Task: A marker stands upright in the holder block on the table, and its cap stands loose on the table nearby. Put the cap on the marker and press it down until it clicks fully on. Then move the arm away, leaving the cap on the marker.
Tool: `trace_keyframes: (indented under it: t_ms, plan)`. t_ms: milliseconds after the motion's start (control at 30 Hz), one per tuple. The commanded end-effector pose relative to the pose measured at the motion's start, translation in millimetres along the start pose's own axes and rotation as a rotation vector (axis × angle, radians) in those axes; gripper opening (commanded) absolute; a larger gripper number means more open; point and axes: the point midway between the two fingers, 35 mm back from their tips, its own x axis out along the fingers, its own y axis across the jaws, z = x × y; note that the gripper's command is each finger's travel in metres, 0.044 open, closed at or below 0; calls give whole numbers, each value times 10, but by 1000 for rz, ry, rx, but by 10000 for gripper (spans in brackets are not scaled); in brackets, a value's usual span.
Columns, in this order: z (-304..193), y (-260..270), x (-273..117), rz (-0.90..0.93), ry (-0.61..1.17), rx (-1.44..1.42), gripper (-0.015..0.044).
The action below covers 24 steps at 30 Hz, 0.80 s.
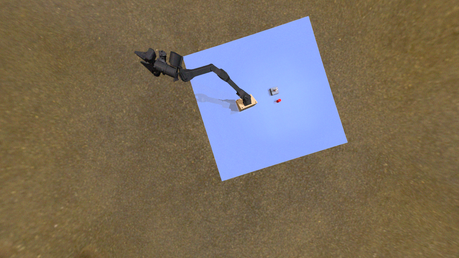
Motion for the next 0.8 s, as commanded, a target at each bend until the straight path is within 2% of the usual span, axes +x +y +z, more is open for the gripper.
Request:
trace_keyframes:
  t_ms: [0,167,367,633,767]
  plan:
    - [-19,9,-8,0,5,1,374]
    - [-499,264,-243,9,136,21,244]
    - [-1238,584,-689,35,353,39,244]
    - [-2156,1008,-1532,89,668,54,244]
    - [-2194,1144,-1739,84,683,60,244]
